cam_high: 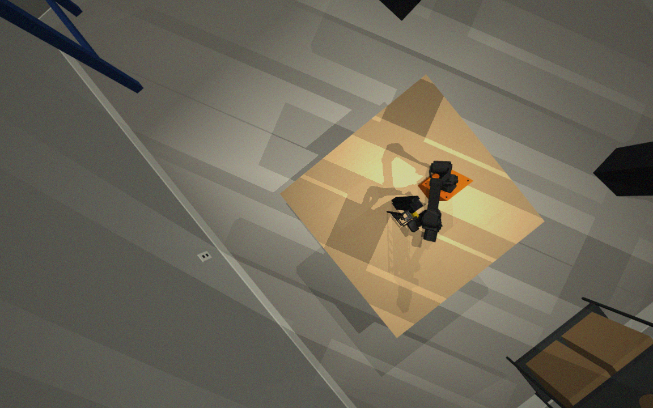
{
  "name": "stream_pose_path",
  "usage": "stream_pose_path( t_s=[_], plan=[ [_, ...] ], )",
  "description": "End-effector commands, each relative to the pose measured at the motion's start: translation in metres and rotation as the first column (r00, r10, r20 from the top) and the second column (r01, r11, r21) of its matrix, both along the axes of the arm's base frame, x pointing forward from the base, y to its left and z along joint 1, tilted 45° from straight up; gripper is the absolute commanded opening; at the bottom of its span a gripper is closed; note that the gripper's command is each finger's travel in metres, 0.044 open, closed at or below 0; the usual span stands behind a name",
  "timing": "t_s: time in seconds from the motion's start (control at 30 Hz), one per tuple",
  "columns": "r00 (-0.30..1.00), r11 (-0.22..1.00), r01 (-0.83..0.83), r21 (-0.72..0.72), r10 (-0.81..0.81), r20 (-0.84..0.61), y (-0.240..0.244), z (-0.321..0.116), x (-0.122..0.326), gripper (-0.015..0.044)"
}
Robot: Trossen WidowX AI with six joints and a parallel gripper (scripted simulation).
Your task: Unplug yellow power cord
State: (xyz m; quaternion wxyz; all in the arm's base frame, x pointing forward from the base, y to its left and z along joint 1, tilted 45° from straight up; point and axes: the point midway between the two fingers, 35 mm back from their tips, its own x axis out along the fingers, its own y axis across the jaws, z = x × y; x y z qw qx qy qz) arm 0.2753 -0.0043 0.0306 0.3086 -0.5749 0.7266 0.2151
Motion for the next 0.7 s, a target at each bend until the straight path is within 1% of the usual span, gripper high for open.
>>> stream_pose_path(
  t_s=[0.0, 0.63, 0.67],
  plan=[
    [1.000, 0.999, -0.007, 0.036, 0.007, 0.014, 0.018, -0.012, 0.006, 0.0000],
    [1.000, 0.999, -0.010, 0.037, 0.009, 0.015, 0.043, -0.030, 0.012, 0.0000],
    [1.000, 0.999, 0.003, 0.036, -0.003, 0.015, 0.032, -0.025, 0.010, 0.0026]
  ],
)
